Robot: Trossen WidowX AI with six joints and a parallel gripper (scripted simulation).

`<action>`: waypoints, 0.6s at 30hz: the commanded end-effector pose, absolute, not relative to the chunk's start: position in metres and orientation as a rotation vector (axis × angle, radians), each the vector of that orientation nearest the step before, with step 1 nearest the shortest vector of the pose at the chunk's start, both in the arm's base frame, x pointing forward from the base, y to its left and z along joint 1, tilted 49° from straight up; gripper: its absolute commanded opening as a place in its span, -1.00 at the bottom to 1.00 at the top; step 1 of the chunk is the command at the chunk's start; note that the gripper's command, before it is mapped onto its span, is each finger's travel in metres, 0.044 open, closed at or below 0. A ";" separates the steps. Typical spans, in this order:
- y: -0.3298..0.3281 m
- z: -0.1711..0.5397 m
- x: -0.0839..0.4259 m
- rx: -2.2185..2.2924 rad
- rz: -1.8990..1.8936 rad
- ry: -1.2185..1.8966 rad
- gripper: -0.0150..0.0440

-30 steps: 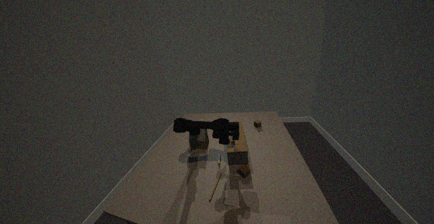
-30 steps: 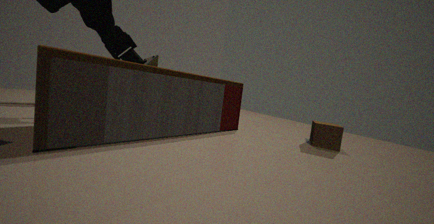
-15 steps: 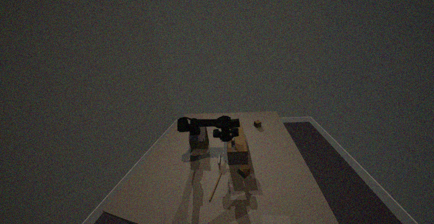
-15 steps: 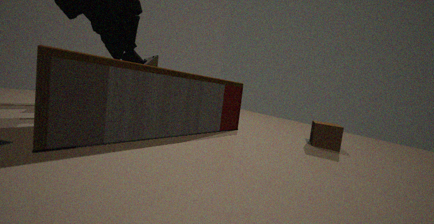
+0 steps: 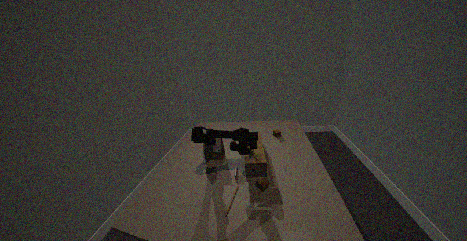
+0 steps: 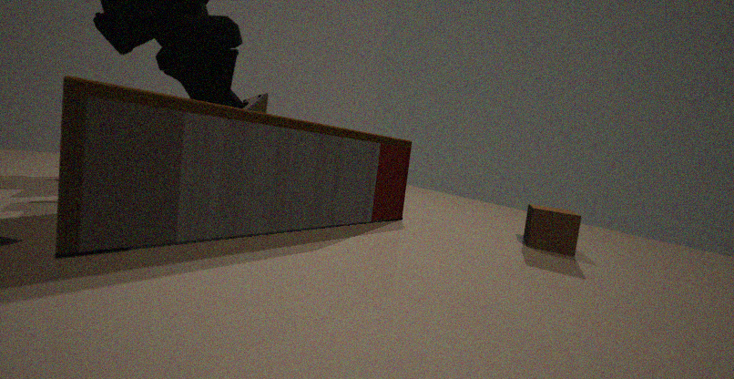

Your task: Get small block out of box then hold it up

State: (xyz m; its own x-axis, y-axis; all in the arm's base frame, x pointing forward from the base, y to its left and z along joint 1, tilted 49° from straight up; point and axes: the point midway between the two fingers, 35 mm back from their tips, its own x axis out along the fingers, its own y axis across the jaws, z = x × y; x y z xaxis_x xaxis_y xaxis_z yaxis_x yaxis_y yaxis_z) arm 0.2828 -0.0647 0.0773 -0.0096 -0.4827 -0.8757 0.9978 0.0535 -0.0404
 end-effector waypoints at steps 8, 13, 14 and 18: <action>-0.077 0.064 0.282 0.770 -1.383 0.875 0.86; -0.083 0.058 0.281 0.769 -1.384 0.875 0.86; -0.084 0.057 0.281 0.769 -1.384 0.875 0.86; -0.088 0.053 0.280 0.769 -1.384 0.874 0.86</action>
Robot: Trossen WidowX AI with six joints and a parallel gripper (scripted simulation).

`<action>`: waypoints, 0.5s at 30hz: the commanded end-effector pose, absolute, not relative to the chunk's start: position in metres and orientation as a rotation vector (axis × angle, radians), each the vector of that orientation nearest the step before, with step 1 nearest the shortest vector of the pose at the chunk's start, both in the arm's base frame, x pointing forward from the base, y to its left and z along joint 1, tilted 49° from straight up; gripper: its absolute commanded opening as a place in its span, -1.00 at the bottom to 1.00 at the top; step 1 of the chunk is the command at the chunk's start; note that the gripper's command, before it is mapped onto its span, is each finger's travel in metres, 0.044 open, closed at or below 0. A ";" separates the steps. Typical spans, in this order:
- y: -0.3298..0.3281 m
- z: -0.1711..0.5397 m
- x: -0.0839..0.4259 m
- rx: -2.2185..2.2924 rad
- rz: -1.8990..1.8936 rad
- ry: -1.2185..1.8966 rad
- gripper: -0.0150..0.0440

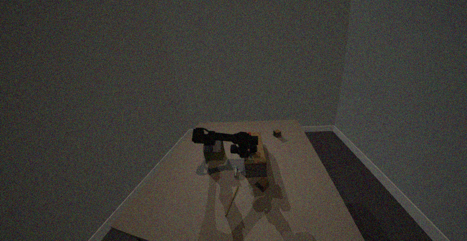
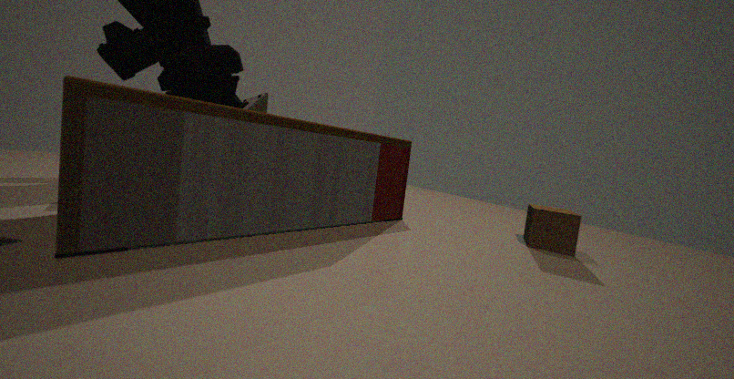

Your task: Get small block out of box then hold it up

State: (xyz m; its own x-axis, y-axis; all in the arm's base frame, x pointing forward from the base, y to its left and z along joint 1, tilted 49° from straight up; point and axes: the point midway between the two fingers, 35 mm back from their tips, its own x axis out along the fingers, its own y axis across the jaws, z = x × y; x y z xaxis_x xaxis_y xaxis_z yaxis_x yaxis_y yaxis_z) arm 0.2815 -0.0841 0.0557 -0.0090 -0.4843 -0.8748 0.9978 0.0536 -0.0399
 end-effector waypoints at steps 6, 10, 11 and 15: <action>-0.094 0.046 0.279 0.768 -1.385 0.874 0.86; -0.092 0.048 0.280 0.775 -1.380 0.875 0.86; -0.091 0.046 0.280 0.775 -1.380 0.875 0.86; -0.083 0.036 0.279 0.775 -1.381 0.876 0.86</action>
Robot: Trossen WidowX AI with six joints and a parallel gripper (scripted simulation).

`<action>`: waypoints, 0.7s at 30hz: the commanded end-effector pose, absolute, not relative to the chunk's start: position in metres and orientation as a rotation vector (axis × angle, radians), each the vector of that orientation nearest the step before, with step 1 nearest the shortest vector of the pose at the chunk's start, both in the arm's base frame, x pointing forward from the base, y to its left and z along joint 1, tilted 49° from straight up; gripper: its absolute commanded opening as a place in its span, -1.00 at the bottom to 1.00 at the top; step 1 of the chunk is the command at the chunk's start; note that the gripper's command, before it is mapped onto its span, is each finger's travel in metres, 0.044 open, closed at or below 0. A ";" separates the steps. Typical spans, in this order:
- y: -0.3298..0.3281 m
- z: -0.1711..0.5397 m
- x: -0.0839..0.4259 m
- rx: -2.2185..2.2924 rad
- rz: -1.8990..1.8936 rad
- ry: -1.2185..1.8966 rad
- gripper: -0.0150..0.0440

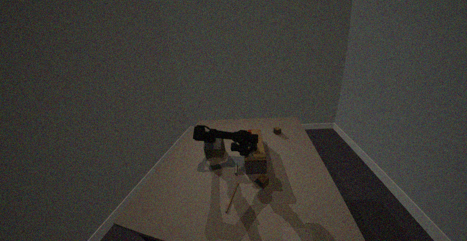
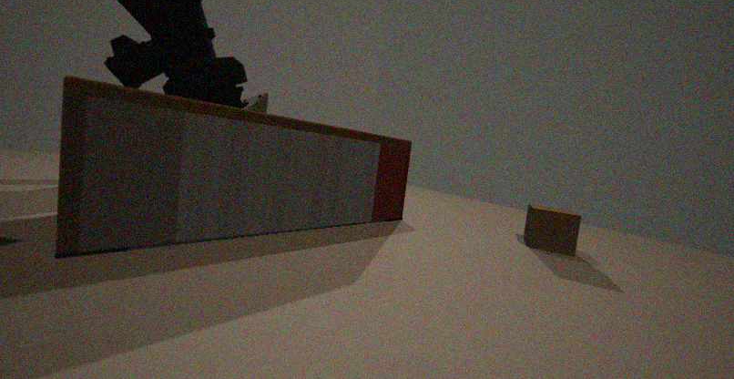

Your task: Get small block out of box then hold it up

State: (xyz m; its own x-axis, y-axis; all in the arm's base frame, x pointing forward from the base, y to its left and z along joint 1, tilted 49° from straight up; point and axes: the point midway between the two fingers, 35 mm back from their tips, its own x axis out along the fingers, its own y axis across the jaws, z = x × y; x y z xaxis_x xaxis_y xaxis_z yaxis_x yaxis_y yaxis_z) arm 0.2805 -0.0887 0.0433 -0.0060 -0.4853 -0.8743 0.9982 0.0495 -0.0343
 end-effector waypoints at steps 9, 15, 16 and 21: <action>-0.063 0.012 0.277 0.775 -1.381 0.877 0.86; -0.049 -0.003 0.275 0.776 -1.381 0.878 0.86; -0.047 -0.005 0.275 0.776 -1.380 0.878 0.86; -0.046 -0.006 0.275 0.776 -1.380 0.878 0.86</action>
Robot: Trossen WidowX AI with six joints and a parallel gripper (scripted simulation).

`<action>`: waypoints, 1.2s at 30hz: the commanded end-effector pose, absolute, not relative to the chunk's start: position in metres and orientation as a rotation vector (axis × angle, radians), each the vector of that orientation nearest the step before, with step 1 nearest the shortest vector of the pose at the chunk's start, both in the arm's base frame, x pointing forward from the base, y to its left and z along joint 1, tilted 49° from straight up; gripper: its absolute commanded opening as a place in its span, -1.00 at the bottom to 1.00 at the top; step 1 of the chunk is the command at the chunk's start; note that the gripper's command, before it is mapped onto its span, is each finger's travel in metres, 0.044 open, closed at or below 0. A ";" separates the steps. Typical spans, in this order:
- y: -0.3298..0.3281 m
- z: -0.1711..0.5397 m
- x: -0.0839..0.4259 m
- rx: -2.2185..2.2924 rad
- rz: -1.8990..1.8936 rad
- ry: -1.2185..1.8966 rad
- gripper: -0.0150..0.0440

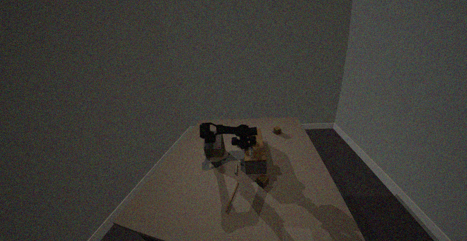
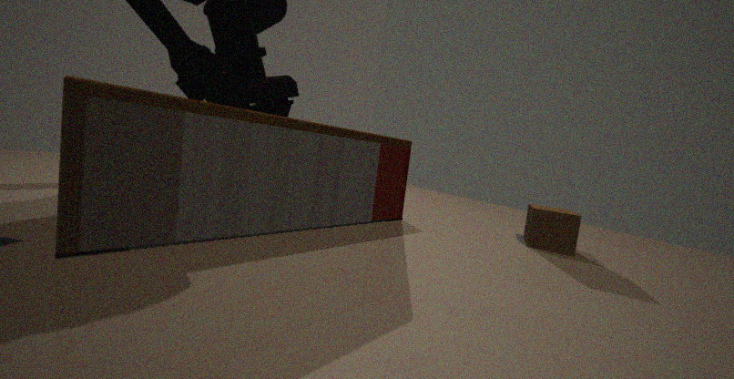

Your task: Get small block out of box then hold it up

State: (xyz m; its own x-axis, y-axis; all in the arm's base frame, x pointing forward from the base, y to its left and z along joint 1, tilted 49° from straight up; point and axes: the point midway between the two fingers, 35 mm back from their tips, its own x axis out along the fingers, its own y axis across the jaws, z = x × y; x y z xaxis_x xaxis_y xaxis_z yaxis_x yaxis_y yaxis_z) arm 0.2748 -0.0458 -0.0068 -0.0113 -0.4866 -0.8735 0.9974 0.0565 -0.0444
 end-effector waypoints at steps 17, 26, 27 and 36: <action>-0.049 -0.003 0.274 0.776 -1.381 0.878 0.86; -0.043 -0.010 0.273 0.776 -1.380 0.878 0.86; -0.042 -0.011 0.273 0.776 -1.380 0.878 0.86; -0.046 -0.007 0.274 0.776 -1.380 0.878 0.86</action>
